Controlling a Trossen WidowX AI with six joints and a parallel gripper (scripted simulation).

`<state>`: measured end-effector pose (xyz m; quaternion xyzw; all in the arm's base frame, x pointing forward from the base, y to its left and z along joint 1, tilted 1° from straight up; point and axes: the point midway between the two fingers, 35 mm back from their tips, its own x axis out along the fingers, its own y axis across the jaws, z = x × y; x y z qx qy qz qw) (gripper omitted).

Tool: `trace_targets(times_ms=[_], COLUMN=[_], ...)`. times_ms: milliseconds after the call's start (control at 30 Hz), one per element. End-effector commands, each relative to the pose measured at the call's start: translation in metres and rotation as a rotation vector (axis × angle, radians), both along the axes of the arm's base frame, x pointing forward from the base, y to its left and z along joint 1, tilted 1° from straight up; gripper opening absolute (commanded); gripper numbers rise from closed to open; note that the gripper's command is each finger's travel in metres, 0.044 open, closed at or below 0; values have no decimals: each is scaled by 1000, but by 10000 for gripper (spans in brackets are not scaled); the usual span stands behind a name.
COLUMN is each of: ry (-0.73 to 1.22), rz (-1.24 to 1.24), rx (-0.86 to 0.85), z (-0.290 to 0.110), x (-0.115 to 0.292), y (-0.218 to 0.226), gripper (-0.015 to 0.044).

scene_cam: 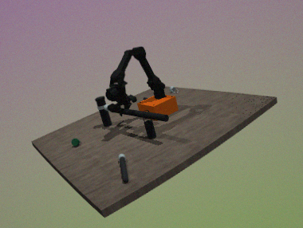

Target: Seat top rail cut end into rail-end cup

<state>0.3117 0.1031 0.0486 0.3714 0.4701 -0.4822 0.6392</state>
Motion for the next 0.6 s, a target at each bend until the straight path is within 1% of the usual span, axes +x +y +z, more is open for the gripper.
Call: trace_targets(times_ms=[0, 567], ry=[0, -1], rz=[0, 0], rx=[2, 2], z=[0, 7], x=[0, 6], y=[0, -2], gripper=[0, 0])
